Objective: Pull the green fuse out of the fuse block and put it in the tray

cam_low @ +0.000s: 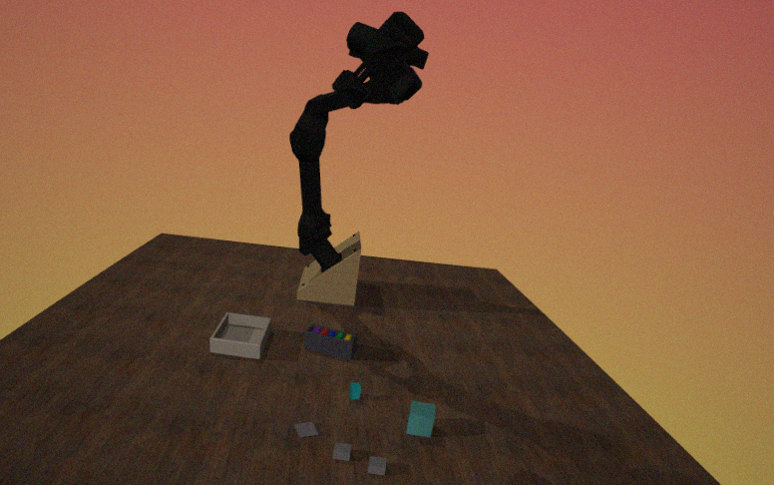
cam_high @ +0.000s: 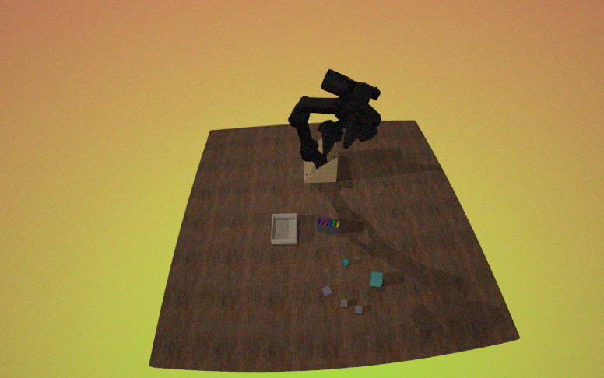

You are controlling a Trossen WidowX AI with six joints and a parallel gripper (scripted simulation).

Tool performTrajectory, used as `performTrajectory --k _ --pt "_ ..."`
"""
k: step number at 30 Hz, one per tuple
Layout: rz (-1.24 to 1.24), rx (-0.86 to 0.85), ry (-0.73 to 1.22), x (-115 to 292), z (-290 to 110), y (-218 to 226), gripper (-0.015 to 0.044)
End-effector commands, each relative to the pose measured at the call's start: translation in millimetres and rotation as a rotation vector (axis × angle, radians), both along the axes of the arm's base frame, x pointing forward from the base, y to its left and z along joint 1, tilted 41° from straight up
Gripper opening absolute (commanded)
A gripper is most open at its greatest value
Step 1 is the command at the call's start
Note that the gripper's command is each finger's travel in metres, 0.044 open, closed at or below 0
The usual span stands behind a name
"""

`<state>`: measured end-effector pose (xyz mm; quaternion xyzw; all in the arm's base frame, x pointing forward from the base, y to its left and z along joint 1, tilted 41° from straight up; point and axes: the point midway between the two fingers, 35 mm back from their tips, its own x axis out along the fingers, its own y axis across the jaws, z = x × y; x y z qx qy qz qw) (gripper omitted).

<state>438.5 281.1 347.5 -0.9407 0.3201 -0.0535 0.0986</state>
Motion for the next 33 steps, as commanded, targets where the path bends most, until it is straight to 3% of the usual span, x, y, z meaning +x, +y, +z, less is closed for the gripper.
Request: performTrajectory --k 1,13,18,26,33 --pt "0.000 -0.017 0.011 1 -1 0 0.0374" --pt "0.092 -1.081 0.821 64 -98 -44 0.0062" --pt "0.211 -1.478 1.188 71 -156 -76 0.0062" --pt "0.476 -1.904 1.623 55 -229 -126 0.0062" --pt "0.898 -2.222 1.974 14 -289 -178 0.0062"
